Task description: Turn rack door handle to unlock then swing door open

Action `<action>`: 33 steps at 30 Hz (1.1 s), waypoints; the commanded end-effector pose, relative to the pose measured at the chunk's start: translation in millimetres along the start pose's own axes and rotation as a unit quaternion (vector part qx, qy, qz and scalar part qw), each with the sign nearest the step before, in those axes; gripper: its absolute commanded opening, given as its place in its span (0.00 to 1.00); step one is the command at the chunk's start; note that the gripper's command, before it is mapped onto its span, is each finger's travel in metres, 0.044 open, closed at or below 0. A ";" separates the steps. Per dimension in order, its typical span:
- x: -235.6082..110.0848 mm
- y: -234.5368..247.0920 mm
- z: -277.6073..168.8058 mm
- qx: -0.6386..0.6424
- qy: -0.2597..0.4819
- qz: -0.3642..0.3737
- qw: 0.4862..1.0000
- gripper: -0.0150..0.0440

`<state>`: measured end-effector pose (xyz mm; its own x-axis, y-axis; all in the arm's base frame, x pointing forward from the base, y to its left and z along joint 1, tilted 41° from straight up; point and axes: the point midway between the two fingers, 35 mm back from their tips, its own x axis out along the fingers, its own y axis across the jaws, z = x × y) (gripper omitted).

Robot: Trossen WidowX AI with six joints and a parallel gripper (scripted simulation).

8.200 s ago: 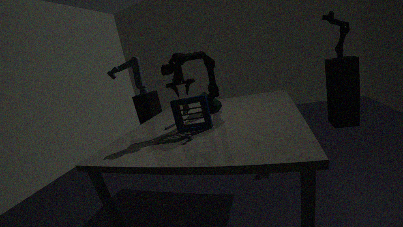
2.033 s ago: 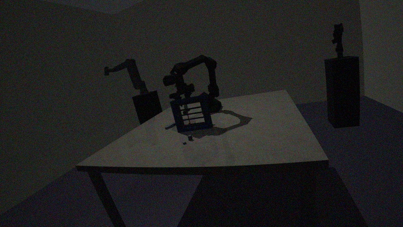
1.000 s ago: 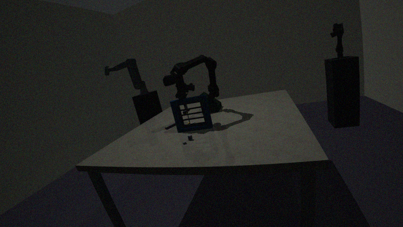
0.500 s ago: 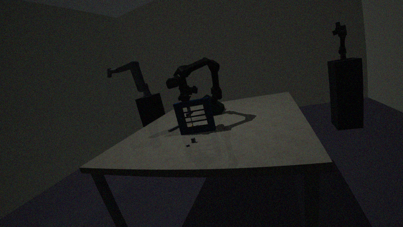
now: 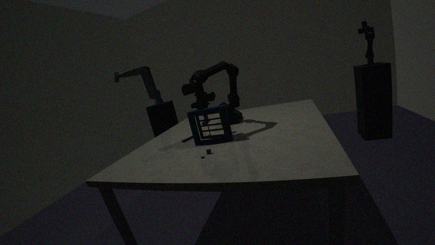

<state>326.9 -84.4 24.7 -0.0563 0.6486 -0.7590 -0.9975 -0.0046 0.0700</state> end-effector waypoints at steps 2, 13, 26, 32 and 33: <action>0.0 7.2 3.5 0.057 0.000 -0.002 0.998 0.29; 0.4 30.0 13.0 0.164 -0.001 -0.001 0.986 0.29; 0.7 56.9 31.8 0.274 -0.001 0.000 0.962 0.29; 0.8 68.2 43.1 0.324 -0.002 0.000 0.946 0.29; 0.8 70.0 45.0 0.332 -0.002 0.000 0.943 0.29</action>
<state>263.5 -54.6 53.8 -0.0585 0.6485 -0.7590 -0.7885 0.4362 0.4335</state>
